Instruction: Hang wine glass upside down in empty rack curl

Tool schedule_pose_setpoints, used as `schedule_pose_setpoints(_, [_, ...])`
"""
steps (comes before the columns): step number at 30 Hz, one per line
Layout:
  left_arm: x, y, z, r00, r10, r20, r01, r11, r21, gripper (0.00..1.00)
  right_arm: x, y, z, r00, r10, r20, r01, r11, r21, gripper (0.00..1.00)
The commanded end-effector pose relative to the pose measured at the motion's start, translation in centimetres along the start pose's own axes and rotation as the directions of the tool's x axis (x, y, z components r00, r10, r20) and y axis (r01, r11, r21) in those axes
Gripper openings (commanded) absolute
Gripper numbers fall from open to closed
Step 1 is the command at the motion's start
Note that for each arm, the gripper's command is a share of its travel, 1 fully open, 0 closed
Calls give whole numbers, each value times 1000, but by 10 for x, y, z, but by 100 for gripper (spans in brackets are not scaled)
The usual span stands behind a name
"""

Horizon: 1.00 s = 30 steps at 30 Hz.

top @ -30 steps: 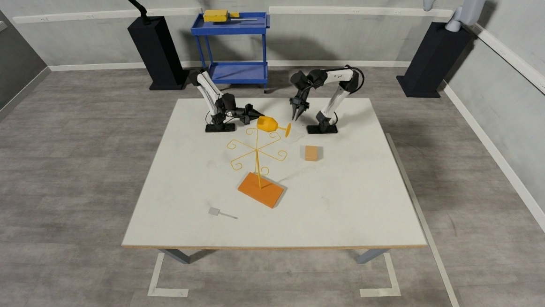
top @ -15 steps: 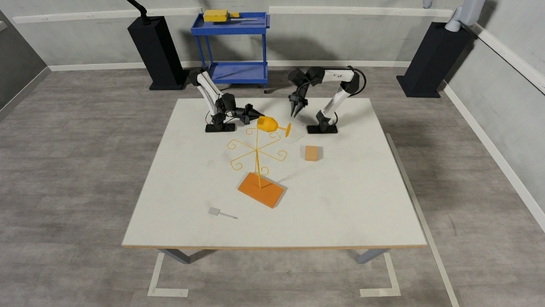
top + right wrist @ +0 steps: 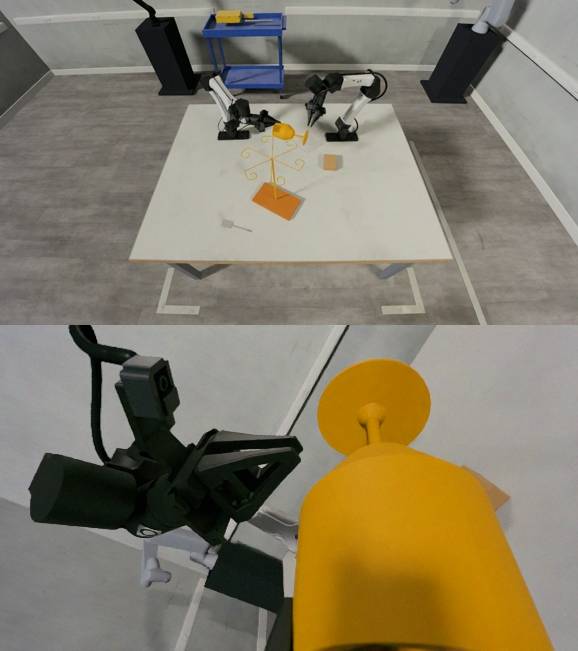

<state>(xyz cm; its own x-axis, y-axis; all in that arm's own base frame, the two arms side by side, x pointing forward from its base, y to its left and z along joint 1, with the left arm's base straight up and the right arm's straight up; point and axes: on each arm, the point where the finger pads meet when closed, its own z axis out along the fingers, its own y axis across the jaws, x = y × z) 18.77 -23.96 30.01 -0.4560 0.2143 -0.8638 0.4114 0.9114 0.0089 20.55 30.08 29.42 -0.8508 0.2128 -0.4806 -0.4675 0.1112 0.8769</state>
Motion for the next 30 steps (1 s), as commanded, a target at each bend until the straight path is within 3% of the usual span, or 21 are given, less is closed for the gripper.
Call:
schedule_pose_setpoints(1, [-7,-3,5,999,-18,27,17,1000,22,15,-18,39,-3,994,-96,51,101,990,-102,0])
schedule_pose_setpoints(30, [-6,-4,31,1000,-9,28,8,1000,22,15,-18,39,-3,994,-96,51,101,990,-102,0])
